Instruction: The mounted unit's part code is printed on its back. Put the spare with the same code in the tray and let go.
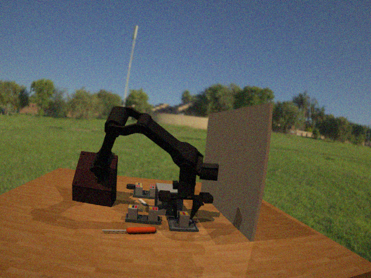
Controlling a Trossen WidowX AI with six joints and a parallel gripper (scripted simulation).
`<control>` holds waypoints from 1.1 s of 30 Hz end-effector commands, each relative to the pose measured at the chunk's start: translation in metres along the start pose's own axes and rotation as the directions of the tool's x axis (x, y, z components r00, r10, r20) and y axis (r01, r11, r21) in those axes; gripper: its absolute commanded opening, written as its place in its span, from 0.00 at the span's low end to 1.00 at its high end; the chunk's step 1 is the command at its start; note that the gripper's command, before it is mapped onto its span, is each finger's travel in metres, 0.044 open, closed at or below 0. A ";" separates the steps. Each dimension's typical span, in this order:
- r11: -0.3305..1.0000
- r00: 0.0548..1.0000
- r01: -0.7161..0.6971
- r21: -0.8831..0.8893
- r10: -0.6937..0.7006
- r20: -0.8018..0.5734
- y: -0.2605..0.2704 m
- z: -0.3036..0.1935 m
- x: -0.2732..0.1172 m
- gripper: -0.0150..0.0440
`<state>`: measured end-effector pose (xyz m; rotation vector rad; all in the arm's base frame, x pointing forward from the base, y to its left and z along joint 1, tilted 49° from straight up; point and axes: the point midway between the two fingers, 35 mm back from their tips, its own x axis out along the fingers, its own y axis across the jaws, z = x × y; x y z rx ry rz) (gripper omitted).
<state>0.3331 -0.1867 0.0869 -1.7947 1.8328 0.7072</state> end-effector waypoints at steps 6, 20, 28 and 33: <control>1.000 1.000 0.000 0.000 0.000 0.004 -0.002 0.001 -0.011 1.00; 1.000 1.000 0.018 -0.012 -0.018 0.009 -0.002 0.003 -0.108 1.00; 1.000 1.000 0.018 -0.012 -0.018 0.009 -0.002 0.003 -0.108 1.00; 1.000 1.000 0.018 -0.012 -0.018 0.009 -0.002 0.003 -0.108 1.00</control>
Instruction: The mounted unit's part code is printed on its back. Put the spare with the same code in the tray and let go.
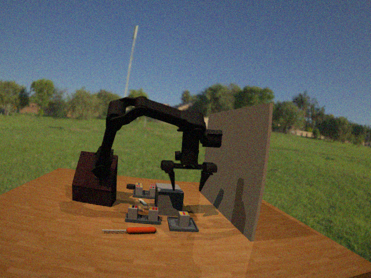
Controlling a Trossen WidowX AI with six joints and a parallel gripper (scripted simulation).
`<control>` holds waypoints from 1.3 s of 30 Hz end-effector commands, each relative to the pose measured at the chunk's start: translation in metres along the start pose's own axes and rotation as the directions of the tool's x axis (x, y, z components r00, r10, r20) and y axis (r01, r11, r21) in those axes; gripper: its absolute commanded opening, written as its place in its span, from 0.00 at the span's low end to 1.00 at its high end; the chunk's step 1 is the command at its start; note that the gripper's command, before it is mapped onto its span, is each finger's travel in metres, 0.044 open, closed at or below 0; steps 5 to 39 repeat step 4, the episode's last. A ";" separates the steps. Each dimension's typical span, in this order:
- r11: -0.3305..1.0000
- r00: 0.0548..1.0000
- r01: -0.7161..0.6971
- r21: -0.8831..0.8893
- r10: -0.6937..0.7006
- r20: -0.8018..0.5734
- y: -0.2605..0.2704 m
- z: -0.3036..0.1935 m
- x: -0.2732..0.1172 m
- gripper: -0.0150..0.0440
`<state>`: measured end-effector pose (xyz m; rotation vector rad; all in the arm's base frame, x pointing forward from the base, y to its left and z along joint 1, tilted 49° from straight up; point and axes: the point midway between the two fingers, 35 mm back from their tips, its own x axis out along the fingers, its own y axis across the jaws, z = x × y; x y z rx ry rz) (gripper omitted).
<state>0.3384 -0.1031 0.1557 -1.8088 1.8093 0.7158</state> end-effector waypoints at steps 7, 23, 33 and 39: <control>1.000 1.000 0.000 -0.003 0.000 0.000 0.000 0.000 0.000 1.00; 1.000 1.000 0.000 -0.003 0.000 0.000 0.000 0.000 0.000 1.00; 1.000 1.000 0.000 -0.003 0.000 0.000 0.000 0.000 0.000 1.00; 1.000 1.000 0.000 -0.003 0.000 0.000 0.000 0.000 0.000 1.00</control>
